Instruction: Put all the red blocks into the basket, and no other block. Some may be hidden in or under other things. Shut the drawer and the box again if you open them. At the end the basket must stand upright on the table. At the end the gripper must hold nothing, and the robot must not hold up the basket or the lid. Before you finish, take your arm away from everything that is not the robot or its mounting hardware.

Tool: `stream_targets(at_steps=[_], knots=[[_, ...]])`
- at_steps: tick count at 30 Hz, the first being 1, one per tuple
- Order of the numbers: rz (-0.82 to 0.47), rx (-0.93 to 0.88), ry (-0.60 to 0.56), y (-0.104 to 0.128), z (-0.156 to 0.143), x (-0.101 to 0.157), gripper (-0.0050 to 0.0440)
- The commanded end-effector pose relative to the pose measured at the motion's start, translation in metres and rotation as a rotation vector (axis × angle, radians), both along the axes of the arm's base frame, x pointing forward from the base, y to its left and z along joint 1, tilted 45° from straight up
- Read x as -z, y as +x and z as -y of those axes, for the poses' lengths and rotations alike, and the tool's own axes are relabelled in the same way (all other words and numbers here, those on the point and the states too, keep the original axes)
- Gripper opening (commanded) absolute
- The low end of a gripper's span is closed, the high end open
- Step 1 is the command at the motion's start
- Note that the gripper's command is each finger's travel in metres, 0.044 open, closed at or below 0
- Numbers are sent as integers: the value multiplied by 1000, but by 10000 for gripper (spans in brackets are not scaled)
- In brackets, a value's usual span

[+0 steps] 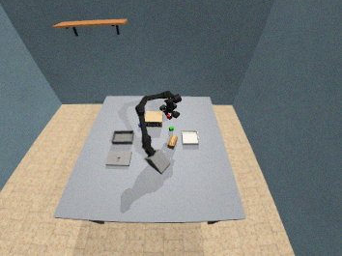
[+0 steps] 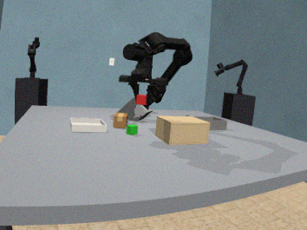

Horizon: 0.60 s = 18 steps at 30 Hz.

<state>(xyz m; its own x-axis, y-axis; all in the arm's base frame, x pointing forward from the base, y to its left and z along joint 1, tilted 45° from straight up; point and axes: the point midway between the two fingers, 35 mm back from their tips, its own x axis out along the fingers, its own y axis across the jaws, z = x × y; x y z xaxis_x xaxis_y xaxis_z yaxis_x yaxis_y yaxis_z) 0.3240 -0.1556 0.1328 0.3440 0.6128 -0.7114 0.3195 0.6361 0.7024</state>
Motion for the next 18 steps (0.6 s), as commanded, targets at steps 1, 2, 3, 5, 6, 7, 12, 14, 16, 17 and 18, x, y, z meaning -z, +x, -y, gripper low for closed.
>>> stream_targets(at_steps=[1,2,3,5,6,7,12,14,16,17,18], knots=[[-20,23,8,-5,34,31,0],[-20,23,8,-6,41,38,0],[-20,23,8,-8,48,45,0],[-20,23,8,-10,63,58,0],[-20,23,8,-10,65,60,0],[-60,71,31,-14,71,67,0],[-92,107,49,-25,89,88,0],[-92,107,49,-33,101,102,0],[-92,107,49,-41,113,117,0],[-92,107,49,-44,119,124,0],[-92,107,49,-48,125,131,0]])
